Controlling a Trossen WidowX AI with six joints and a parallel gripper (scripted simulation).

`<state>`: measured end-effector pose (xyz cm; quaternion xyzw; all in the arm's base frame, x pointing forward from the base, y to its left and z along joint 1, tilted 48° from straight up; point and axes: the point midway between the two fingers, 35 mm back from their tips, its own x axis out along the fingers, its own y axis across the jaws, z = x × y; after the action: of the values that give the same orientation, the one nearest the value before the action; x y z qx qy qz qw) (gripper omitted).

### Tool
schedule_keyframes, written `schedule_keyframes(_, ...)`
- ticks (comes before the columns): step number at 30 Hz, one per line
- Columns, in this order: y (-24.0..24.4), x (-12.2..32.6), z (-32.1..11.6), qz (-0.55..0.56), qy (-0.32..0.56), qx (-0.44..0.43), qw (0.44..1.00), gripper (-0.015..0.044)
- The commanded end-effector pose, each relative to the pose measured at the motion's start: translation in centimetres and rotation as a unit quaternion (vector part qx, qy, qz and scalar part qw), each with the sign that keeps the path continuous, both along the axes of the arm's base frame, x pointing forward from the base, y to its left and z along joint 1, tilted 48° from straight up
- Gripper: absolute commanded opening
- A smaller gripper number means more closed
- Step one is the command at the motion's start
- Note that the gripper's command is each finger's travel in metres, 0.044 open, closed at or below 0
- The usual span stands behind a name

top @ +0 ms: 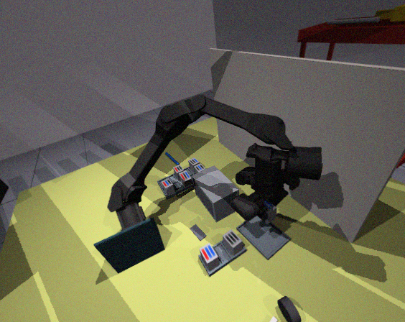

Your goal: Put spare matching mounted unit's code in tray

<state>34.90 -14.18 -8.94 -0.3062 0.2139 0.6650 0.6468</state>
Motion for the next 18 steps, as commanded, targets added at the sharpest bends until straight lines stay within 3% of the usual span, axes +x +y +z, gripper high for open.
schedule_keyframes(1,0.3,0.0,-0.3,-0.003,0.001,0.002,1.000,0.0000)
schedule_keyframes(18,1.5,0.1,-1.4,-0.003,0.001,0.002,1.000,0.0000)
